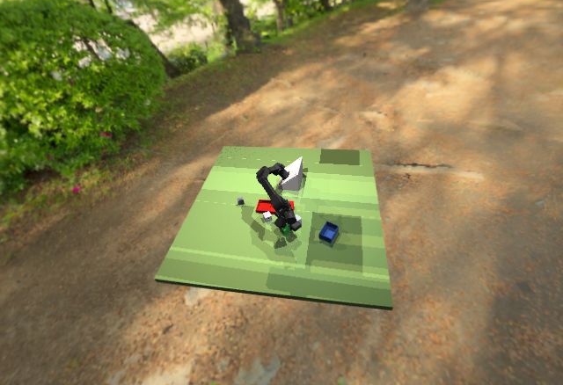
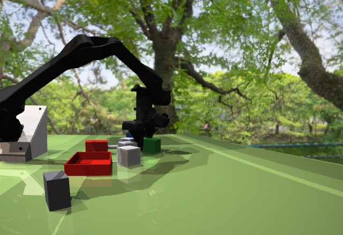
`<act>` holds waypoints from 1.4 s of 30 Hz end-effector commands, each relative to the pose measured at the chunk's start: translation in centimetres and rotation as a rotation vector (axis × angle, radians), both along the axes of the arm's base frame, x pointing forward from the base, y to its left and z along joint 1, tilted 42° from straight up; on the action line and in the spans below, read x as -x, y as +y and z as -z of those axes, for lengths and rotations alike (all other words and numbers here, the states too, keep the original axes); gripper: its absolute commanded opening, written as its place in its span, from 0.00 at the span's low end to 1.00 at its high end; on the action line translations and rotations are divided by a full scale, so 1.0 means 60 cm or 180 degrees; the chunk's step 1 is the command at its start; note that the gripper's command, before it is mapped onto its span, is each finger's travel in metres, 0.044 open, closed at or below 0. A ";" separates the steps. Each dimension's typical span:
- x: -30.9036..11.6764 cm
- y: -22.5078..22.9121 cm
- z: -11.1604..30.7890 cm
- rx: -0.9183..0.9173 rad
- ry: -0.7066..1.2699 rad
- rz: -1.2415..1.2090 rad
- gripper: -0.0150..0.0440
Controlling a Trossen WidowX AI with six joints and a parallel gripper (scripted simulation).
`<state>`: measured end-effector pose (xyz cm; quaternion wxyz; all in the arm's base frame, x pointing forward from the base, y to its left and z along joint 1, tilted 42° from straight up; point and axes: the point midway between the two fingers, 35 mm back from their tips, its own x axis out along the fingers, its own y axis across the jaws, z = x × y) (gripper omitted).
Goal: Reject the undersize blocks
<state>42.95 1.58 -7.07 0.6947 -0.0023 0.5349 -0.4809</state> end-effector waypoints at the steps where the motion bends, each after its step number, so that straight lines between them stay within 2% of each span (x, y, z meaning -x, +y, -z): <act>1: -0.008 -0.003 -0.006 0.0015 -0.0021 -0.0017 0.25; 42: -0.029 -0.016 -0.017 0.0018 -0.0022 -0.0018 0.25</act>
